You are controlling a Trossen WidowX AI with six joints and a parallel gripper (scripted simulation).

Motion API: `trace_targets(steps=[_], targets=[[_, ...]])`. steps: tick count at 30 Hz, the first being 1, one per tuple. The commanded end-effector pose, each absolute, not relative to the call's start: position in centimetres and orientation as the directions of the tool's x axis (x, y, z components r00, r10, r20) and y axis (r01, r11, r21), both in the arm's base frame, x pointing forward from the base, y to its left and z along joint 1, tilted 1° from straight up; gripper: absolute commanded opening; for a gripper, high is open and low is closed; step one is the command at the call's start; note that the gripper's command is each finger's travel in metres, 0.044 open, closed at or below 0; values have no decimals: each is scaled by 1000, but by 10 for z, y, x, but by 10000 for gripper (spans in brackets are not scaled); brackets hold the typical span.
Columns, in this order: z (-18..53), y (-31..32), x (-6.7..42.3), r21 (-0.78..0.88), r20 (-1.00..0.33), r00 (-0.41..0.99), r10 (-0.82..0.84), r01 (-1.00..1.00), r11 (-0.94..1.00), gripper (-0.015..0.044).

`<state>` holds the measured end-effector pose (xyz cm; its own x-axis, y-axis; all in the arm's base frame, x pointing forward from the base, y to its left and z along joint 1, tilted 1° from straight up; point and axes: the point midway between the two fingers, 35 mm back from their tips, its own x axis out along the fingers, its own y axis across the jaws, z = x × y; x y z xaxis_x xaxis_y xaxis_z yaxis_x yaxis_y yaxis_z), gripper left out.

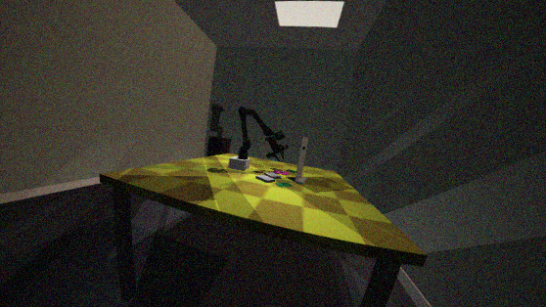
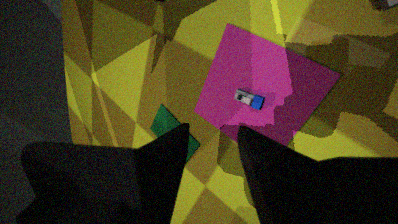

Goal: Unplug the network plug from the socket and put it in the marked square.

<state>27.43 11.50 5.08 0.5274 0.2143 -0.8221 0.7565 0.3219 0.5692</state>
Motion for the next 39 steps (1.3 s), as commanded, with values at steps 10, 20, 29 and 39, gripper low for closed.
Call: trace_targets(steps=[10, 20, 29, 39], targets=[[73, 114, 273, 579, -815, 537, 217, 751, 318, 156], [84, 114, 273, 571, -821, 529, 214, 755, 323, 156], [116, 116, 276, 575, -818, 533, 215, 752, 322, 156], [151, 116, 275, 577, -817, 535, 216, 752, 319, 156]])
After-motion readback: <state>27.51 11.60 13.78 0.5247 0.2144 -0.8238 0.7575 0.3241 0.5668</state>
